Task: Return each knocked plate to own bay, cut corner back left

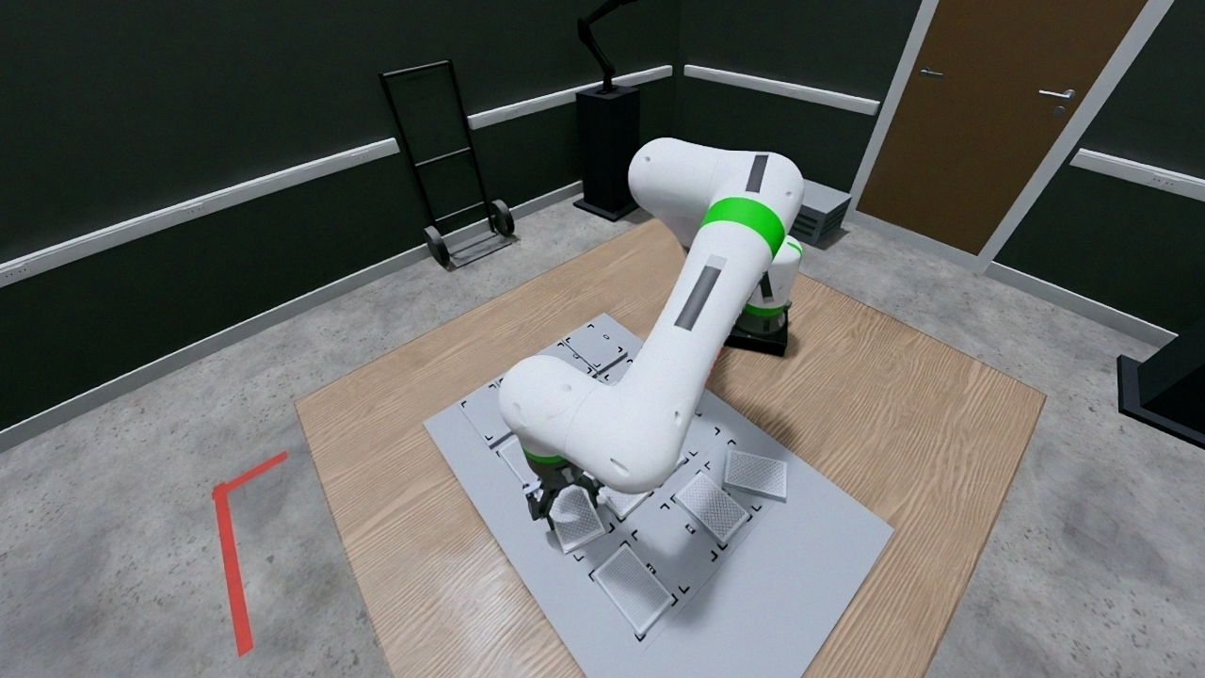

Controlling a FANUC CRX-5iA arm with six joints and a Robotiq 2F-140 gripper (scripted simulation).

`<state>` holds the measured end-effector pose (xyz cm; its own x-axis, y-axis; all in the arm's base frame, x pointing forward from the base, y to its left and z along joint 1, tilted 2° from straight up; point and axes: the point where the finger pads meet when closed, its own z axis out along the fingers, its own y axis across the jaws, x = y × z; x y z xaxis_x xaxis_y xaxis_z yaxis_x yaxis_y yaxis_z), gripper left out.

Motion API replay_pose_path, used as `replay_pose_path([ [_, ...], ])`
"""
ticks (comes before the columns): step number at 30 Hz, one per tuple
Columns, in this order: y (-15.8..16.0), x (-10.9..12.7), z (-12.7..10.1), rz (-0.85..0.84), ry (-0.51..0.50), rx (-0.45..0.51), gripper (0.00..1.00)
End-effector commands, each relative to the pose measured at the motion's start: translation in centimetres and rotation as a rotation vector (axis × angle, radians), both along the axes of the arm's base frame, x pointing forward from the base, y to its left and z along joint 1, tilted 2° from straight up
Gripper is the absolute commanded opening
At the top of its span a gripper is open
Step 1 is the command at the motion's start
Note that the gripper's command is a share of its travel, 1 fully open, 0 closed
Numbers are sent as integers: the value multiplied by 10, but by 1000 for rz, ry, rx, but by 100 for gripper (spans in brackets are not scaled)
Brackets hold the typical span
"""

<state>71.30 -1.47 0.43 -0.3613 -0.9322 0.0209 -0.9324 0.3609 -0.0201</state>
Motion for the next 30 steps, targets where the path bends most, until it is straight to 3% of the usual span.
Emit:
replay_pose_path([
  [1,0,1,1,0,-3,0,60],
  [30,0,1,1,0,-2,0,58],
])
